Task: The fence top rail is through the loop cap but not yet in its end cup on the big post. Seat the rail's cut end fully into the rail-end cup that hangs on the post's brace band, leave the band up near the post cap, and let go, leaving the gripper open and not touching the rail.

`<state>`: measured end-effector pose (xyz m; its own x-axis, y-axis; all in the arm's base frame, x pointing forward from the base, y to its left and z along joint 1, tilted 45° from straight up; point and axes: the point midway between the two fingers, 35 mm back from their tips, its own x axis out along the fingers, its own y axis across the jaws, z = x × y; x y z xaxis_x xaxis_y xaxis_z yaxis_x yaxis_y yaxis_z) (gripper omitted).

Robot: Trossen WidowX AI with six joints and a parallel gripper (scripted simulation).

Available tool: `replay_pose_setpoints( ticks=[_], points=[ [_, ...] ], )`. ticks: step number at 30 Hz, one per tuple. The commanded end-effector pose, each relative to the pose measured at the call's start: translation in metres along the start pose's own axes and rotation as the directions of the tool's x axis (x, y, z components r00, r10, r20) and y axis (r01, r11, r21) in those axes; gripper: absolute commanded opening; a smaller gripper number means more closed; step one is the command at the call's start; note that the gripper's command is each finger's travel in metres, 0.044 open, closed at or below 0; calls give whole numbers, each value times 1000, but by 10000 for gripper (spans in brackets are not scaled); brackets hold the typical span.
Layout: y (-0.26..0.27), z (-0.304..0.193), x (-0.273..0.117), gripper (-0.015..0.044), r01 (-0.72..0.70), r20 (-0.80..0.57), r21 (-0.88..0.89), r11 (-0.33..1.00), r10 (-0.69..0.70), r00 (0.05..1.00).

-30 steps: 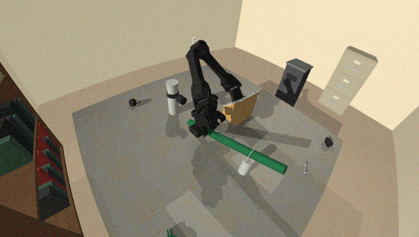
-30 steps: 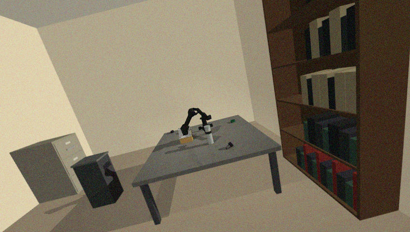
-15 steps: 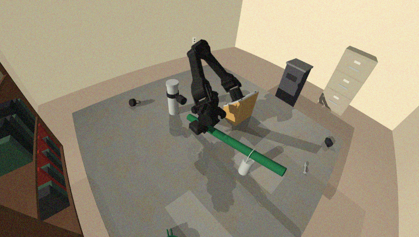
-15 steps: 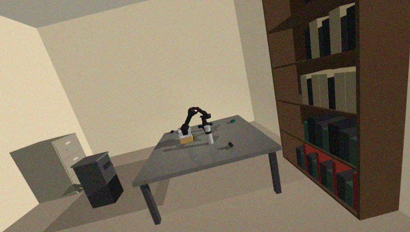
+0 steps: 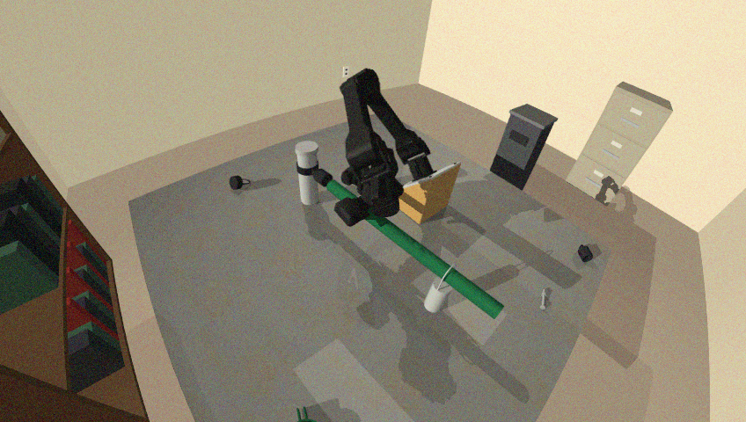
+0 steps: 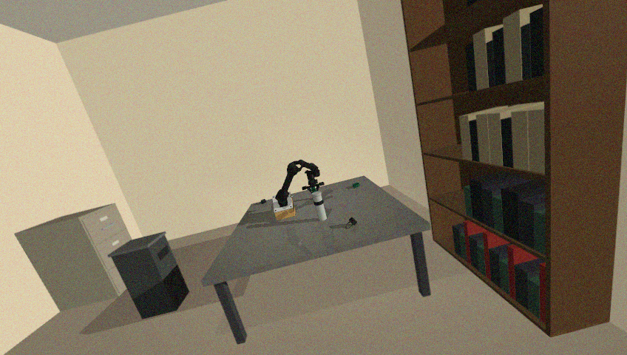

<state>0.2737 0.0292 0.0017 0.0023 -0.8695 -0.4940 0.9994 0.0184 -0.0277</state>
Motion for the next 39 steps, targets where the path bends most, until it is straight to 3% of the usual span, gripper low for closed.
replay_pose_setpoints(
  ticks=[1,39],
  points=[
    [1,2,-4,0,-9,14,-2,1000,9,1000],
    [3,14,-4,0,4,2,-3,1000,-4,1000]
  ],
)
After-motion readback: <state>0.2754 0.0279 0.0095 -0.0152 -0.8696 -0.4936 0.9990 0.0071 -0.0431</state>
